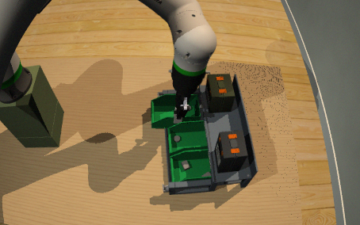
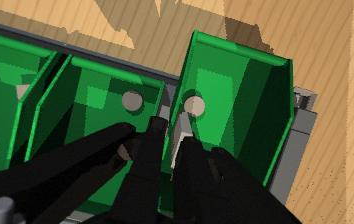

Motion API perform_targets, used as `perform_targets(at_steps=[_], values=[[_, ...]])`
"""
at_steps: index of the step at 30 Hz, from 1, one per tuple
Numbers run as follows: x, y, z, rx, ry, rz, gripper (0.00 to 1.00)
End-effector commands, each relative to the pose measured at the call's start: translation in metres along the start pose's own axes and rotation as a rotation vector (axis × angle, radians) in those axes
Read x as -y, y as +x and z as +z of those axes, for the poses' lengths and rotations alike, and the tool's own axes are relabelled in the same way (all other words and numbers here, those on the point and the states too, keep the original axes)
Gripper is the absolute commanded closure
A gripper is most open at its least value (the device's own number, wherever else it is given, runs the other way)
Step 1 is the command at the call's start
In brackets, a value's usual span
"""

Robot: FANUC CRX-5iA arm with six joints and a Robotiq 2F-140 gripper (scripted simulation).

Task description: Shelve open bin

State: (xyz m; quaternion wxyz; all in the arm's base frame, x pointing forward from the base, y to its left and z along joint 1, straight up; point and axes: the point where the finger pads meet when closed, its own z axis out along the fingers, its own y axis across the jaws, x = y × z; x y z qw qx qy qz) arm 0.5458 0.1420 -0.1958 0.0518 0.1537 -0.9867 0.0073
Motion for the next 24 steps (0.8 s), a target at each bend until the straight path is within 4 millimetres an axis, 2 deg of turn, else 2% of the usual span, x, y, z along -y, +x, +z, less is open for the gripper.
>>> perform_targets(at_steps=[1,24], values=[[0.000,0.000,-0.004,0.000,0.000,0.000,0.94],[0.000,0.004,-0.036,0.000,0.000,0.000,0.94]])
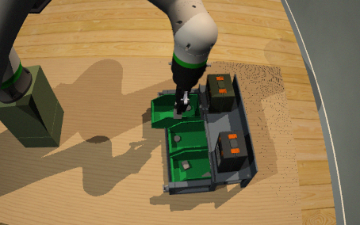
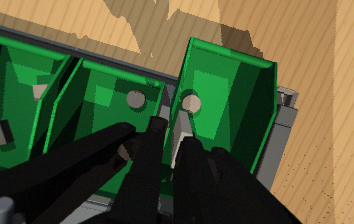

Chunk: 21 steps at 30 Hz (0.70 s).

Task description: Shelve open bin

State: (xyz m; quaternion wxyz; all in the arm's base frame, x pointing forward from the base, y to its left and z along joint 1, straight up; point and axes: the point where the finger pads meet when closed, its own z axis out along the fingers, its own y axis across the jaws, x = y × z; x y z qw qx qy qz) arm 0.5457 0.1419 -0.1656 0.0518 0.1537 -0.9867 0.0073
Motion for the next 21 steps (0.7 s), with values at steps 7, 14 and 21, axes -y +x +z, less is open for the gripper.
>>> perform_targets(at_steps=[7,14,21], values=[[0.000,0.002,-0.016,0.000,0.000,0.000,0.94],[0.000,0.003,-0.028,0.000,0.000,0.000,0.94],[0.000,0.004,-0.037,0.000,0.000,0.000,0.94]])
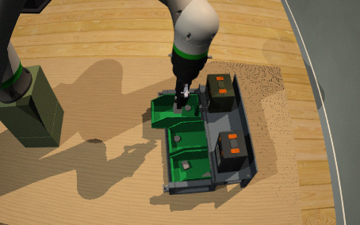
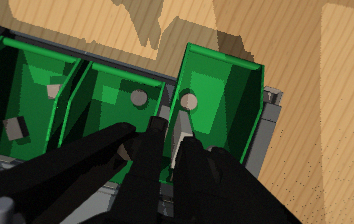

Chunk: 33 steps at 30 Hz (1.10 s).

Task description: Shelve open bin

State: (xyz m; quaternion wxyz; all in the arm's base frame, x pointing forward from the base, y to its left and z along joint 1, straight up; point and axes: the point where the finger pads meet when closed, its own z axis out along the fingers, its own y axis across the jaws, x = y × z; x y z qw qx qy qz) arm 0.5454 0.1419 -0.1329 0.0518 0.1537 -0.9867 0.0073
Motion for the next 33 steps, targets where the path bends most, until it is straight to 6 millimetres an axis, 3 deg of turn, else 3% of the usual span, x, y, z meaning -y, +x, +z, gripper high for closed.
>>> perform_targets(at_steps=[1,13,33], values=[[0.000,0.000,-0.006,0.000,0.000,0.000,0.94],[0.000,0.002,-0.021,0.000,0.000,0.000,0.94],[0.000,0.003,-0.029,0.000,0.000,0.000,0.94]])
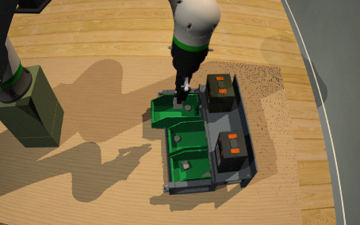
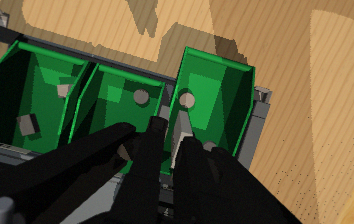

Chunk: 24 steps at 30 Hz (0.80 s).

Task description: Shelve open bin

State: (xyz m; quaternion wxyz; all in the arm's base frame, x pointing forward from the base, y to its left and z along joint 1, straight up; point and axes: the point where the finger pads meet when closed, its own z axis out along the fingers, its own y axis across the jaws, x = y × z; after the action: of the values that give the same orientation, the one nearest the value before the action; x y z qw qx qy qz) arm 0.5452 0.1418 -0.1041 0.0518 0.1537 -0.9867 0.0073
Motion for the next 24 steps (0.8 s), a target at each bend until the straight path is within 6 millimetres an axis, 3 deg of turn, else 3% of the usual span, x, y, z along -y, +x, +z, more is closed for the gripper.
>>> perform_targets(at_steps=[1,6,7,24], values=[[0.0000,-0.0001,-0.0006,0.000,0.000,0.000,0.94],[0.0000,-0.0001,-0.0008,0.000,0.000,0.000,0.94],[0.0000,-0.0001,-0.0008,0.000,0.000,0.000,1.00],[0.0000,-0.0001,-0.0008,0.000,0.000,0.000,1.00]])
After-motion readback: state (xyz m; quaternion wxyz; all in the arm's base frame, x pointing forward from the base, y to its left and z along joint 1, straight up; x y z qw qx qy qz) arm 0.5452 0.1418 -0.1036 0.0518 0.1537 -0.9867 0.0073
